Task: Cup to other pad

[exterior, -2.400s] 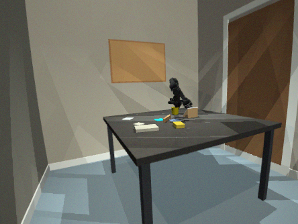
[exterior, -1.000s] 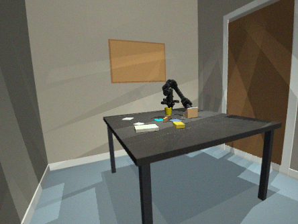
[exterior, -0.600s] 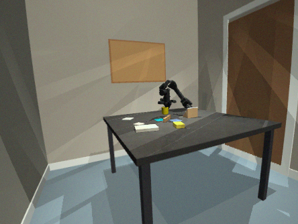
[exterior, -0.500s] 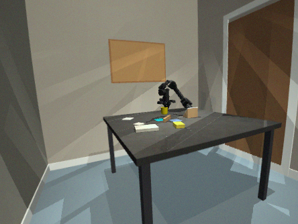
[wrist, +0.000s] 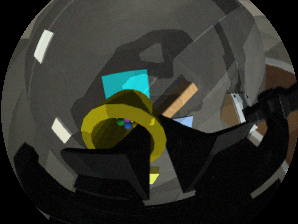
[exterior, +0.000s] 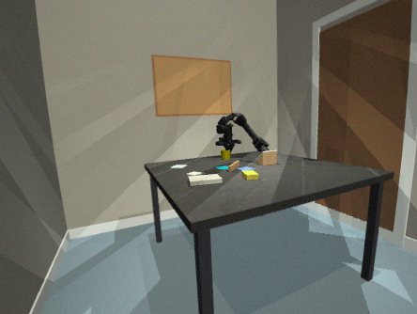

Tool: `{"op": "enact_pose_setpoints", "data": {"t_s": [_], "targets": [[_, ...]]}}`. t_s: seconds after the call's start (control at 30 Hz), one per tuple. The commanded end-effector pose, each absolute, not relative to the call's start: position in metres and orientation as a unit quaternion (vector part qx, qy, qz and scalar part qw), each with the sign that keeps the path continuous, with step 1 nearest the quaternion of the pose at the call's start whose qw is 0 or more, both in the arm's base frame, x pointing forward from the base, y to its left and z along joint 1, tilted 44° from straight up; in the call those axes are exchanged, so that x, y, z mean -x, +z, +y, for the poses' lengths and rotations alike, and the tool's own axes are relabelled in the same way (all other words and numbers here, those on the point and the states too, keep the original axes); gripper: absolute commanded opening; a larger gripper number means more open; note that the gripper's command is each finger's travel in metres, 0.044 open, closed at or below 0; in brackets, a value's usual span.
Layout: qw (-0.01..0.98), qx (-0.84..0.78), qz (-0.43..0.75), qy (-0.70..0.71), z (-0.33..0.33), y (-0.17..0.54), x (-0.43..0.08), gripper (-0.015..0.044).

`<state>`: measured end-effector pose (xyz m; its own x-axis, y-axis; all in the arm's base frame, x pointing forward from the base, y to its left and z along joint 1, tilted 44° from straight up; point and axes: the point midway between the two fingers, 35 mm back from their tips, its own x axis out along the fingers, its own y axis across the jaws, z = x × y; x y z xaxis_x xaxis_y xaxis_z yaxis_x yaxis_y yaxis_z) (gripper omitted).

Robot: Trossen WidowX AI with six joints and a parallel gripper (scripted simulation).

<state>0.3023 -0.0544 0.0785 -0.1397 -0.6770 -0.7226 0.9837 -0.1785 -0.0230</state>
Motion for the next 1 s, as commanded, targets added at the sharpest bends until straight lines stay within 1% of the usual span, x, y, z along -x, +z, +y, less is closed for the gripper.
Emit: {"op": "enact_pose_setpoints", "data": {"t_s": [0.0,0.97], "targets": [[0.589,-0.294,0.258,-0.707,-0.06,0.086,-0.31,0.0],[0.59,-0.294,0.257,-0.707,-0.084,0.066,-0.31,0.0]]}}
